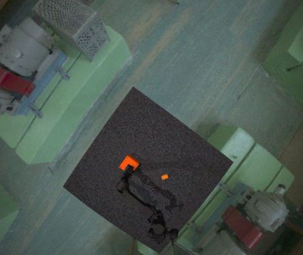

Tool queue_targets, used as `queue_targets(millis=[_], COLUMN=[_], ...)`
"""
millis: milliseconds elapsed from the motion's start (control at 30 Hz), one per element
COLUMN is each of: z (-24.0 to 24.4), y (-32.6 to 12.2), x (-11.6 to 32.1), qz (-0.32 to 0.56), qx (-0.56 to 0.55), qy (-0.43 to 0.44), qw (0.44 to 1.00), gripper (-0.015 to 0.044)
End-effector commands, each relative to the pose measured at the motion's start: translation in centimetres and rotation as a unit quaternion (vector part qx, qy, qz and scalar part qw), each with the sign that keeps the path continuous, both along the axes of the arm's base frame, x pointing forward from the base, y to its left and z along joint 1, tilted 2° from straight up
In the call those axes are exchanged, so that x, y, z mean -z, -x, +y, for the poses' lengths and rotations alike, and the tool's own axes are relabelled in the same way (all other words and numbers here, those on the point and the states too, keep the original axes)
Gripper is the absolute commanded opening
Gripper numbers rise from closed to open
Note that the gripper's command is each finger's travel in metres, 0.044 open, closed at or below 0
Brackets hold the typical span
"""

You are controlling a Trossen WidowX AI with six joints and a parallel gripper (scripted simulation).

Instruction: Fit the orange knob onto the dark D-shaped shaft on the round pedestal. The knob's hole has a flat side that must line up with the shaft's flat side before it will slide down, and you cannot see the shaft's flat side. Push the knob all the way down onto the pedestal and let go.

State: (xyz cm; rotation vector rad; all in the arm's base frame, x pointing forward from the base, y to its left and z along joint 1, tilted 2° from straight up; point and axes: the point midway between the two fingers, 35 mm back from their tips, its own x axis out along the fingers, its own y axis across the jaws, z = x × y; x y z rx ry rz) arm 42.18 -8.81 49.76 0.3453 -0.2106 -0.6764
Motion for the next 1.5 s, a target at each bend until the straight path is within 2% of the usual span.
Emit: queue_targets(millis=[0, 200, 433, 667, 900, 1233, 1467], z=[3.1, 7.5, 12.7, 17.4, 21.1, 21.4, 21.5], y=[-3.5, -6.4, -6.4, -2.0, 6.4, 7.0, 7.0], x=[6.1, 15.4, 26.7, 37.5, 46.4, 46.6, 49.1], qz=[0.131, 0.307, 0.484, 0.616, 0.69, 0.691, 0.691], qx=[-0.063, -0.163, -0.297, -0.438, -0.579, -0.584, -0.584], qy=[0.045, 0.114, 0.185, 0.229, 0.229, 0.228, 0.228], qw=[0.988, 0.931, 0.802, 0.613, 0.37, 0.36, 0.36], gripper=[0.044, 0.044, 0.044, 0.044, 0.044, 0.044, 0.044])
